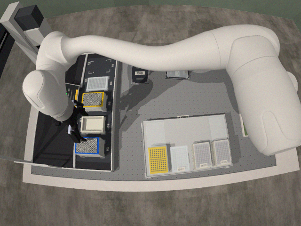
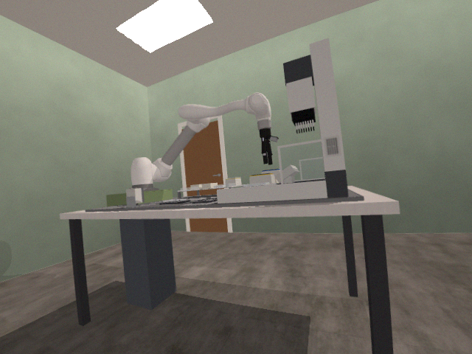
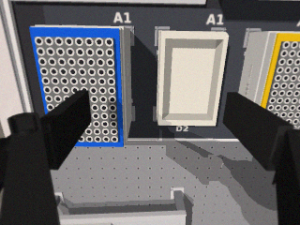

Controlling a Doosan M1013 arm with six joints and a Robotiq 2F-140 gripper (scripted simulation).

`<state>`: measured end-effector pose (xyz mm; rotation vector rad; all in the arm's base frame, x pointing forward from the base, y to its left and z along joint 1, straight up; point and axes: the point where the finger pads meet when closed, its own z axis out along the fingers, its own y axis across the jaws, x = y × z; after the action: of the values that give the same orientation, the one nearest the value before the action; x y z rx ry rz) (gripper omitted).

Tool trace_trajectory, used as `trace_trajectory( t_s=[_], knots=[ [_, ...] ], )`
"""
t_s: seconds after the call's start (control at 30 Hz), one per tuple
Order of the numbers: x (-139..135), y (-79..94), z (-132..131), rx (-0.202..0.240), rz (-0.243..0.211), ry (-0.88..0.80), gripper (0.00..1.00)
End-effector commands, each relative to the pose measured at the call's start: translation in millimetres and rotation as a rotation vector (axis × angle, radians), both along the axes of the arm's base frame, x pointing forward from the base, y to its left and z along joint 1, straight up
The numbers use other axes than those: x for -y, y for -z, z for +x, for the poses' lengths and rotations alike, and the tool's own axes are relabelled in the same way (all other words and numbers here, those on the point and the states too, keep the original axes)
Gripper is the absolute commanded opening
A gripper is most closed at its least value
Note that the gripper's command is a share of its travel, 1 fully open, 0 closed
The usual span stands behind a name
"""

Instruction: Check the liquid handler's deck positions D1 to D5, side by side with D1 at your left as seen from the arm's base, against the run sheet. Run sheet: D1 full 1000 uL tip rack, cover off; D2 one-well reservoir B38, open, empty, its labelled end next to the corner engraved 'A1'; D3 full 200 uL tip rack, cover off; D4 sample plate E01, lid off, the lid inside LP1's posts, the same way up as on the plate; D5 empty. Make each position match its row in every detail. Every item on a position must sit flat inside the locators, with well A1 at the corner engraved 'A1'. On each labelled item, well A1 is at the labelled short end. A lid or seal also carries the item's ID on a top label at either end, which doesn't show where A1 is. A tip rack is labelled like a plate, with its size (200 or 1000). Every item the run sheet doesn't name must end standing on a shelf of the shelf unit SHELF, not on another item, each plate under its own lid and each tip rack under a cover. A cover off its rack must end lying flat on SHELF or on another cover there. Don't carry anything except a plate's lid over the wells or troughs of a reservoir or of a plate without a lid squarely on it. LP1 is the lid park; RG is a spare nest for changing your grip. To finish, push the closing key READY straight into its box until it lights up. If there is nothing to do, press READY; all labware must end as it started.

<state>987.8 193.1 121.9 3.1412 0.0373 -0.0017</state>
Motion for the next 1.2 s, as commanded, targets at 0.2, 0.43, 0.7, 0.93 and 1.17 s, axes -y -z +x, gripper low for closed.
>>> trace_trajectory(
  t_s=[0.2,0.43,0.7,0.93,1.17],
  knots=[
    [-31.2,-1.8,-0.3,0.002,0.000,0.000,0.79],
    [-66.2,-1.8,-1.1,0.002,0.000,0.000,0.79],
    [-75.2,-1.8,-1.3,0.002,0.000,0.000,0.79],
    [-75.2,-1.8,-1.3,0.002,0.000,0.000,0.79],
    [-75.2,-1.8,-1.3,0.002,0.000,0.000,0.79]
  ],
)
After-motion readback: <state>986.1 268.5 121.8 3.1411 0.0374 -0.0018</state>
